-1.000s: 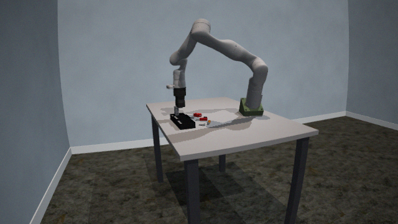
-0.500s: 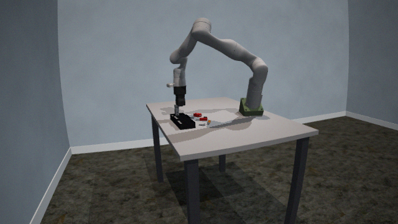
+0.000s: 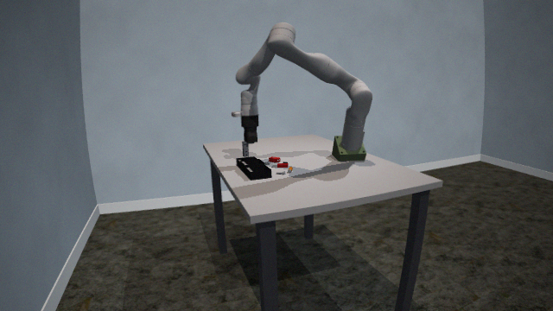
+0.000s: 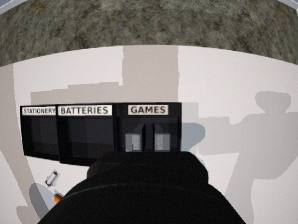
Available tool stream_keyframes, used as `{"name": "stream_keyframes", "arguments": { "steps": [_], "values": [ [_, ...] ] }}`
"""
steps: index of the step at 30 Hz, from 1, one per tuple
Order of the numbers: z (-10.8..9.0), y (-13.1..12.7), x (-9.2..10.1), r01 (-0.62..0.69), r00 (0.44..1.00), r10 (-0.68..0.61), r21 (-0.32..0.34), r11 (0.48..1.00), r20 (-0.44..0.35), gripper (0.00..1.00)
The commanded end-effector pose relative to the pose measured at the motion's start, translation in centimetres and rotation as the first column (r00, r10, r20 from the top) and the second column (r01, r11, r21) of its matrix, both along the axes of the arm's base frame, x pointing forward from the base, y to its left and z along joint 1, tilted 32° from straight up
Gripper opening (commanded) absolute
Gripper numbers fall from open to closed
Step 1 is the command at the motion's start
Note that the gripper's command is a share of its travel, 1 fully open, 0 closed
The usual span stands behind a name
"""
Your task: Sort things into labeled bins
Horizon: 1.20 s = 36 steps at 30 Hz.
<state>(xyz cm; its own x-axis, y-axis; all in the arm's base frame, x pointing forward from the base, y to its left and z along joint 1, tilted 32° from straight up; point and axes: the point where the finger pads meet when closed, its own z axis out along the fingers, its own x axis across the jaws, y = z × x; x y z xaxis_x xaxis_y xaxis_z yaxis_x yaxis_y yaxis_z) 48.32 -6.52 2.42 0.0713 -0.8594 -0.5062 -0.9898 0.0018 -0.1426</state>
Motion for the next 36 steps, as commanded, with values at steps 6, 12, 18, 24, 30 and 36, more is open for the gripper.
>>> {"name": "stream_keyframes", "arguments": {
  "steps": [6,12,18,24,30,36],
  "values": [
    [2.3,-1.6,-0.2,0.002,1.000,-0.002,-0.004,1.000,0.003,0.31],
    [2.3,-1.0,-0.3,0.003,1.000,-0.003,-0.009,1.000,0.001,0.31],
    [3.8,1.6,-0.4,0.005,1.000,-0.005,-0.009,1.000,0.003,0.31],
    [4.8,3.3,-0.6,0.005,1.000,-0.005,-0.010,1.000,0.003,0.31],
    [6.2,5.8,-0.9,0.002,1.000,-0.002,-0.011,1.000,0.002,0.31],
    [6.2,5.9,-0.9,-0.001,1.000,0.002,-0.010,1.000,0.003,0.31]
  ]
}}
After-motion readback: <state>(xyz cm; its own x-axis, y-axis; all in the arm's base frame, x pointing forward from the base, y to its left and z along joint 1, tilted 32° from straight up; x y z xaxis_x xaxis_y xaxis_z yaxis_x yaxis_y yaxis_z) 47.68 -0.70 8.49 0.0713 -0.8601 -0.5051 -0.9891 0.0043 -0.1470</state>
